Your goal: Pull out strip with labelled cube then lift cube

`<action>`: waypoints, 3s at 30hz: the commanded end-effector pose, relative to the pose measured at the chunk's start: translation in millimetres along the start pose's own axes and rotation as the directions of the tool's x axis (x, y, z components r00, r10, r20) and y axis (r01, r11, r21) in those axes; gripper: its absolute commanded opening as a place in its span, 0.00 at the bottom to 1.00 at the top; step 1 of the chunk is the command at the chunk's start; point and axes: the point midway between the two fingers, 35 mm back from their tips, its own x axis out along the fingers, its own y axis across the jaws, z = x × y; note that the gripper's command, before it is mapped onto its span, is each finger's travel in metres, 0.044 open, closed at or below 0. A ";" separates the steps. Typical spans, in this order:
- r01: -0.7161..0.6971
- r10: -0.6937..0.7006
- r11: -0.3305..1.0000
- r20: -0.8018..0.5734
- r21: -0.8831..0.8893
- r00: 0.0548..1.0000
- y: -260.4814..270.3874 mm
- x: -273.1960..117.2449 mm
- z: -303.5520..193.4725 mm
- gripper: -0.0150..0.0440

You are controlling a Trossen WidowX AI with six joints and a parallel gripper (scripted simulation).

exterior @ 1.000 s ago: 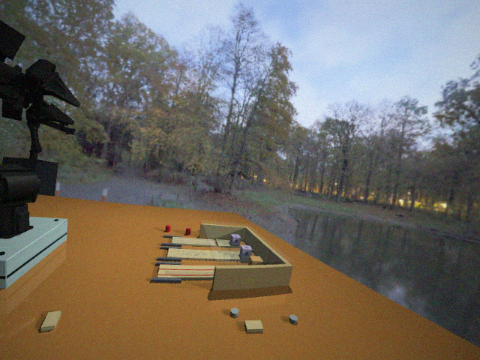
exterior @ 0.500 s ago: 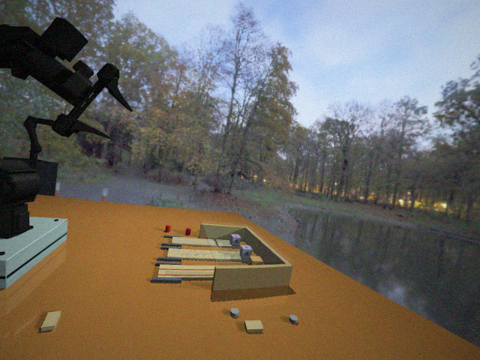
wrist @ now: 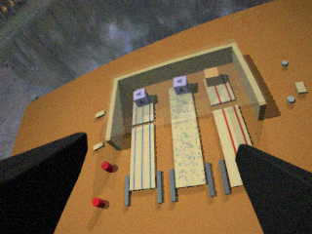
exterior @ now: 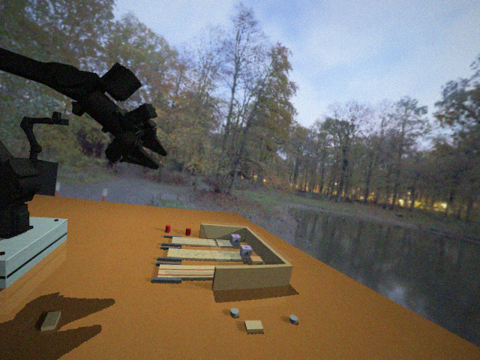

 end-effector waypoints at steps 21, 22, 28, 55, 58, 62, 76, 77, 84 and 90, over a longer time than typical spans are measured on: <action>0.061 -0.082 0.875 -0.023 -0.480 0.996 -9.3 54.1 -30.6 0.93; 0.061 -0.085 0.876 -0.029 -0.479 0.996 -9.2 55.1 -30.5 0.89; 0.074 -0.195 0.894 -0.236 -0.441 0.952 -10.1 87.2 -31.6 0.62; 0.207 -0.433 0.899 -0.722 -0.385 0.539 -37.0 180.4 -83.1 0.25; 0.207 -0.433 0.899 -0.722 -0.385 0.539 -39.0 183.3 -86.6 0.25; 0.207 -0.433 0.899 -0.722 -0.385 0.539 -41.6 187.2 -91.4 0.25; 0.207 -0.433 0.899 -0.722 -0.385 0.539 -50.7 199.4 -108.7 0.25; 0.207 -0.433 0.899 -0.722 -0.385 0.539 -51.3 200.2 -110.0 0.25; 0.207 -0.433 0.899 -0.722 -0.385 0.539 -55.6 205.7 -119.2 0.25; 0.207 -0.433 0.899 -0.723 -0.385 0.539 -59.1 210.0 -127.3 0.25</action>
